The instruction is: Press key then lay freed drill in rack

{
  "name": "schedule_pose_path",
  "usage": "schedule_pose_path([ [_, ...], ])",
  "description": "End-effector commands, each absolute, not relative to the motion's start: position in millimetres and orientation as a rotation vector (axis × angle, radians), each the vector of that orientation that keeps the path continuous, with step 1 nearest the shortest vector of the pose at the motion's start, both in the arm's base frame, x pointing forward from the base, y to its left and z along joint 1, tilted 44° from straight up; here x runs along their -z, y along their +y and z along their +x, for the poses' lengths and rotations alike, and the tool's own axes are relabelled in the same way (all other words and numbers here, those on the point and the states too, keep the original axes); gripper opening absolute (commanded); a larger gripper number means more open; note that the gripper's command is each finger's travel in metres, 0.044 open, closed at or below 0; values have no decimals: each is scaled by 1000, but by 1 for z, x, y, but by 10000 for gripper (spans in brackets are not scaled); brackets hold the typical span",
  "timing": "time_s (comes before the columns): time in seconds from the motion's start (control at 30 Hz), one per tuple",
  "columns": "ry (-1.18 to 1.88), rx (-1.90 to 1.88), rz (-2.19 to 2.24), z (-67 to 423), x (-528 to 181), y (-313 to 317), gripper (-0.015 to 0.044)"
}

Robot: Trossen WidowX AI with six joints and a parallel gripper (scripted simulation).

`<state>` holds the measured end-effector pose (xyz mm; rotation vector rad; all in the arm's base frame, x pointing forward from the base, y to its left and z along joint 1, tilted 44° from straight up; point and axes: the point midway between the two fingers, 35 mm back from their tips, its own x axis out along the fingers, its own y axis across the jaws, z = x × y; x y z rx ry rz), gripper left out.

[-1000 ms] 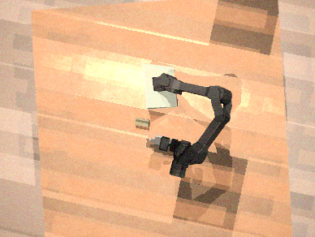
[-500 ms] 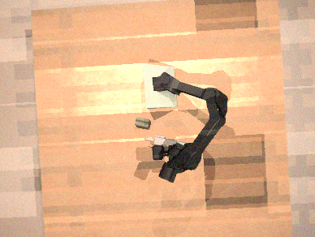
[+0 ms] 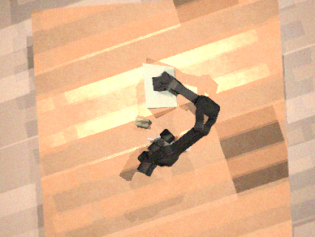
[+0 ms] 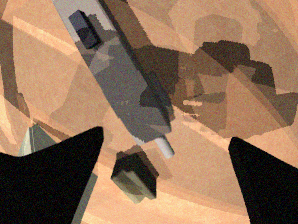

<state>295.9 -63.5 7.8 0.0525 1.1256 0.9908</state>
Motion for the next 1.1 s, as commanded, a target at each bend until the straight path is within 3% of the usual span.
schedule_pose_path([
  [0.0,821,-1284,-390,263,53,-71,440],
  [1.07,813,-1290,-401,265,61,-61,440],
])
